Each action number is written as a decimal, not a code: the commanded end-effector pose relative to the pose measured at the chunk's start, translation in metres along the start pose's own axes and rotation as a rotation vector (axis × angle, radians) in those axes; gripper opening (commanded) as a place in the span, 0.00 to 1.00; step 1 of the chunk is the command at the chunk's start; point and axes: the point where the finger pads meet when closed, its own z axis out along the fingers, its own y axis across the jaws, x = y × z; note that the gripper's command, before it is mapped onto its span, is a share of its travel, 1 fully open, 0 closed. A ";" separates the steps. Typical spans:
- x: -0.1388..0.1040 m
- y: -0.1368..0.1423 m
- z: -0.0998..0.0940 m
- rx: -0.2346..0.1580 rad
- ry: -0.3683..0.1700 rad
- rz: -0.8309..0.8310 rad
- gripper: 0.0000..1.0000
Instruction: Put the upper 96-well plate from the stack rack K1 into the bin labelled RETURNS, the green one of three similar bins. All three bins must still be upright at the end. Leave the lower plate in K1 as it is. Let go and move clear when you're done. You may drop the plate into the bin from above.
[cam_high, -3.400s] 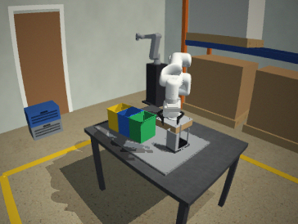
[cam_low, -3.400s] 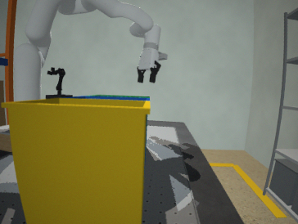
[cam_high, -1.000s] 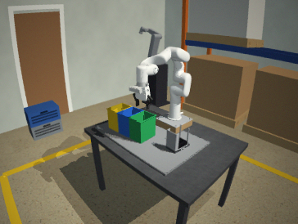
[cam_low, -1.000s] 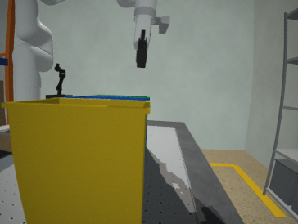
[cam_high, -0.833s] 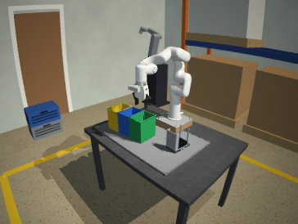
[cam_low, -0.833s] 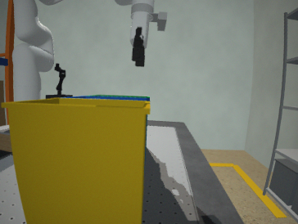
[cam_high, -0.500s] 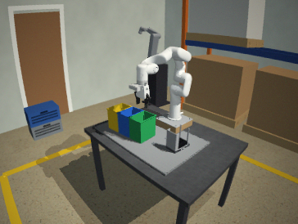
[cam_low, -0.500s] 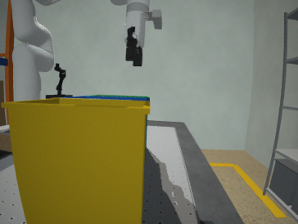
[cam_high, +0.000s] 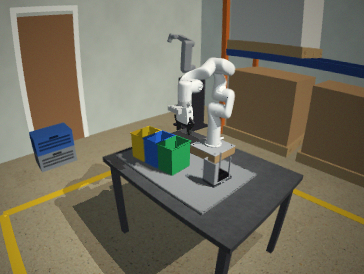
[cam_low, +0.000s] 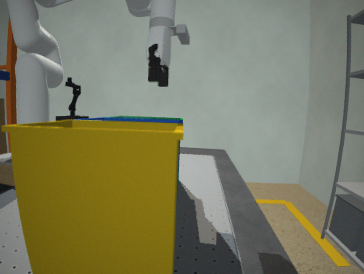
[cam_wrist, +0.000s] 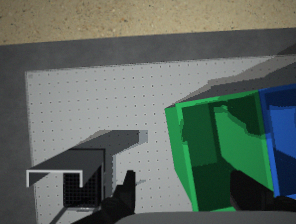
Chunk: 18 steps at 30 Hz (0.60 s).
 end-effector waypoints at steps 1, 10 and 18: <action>-0.008 -0.018 0.001 0.003 0.006 0.002 1.00; -0.030 -0.057 0.007 0.004 0.007 0.002 1.00; -0.044 -0.083 0.010 0.005 0.007 0.002 1.00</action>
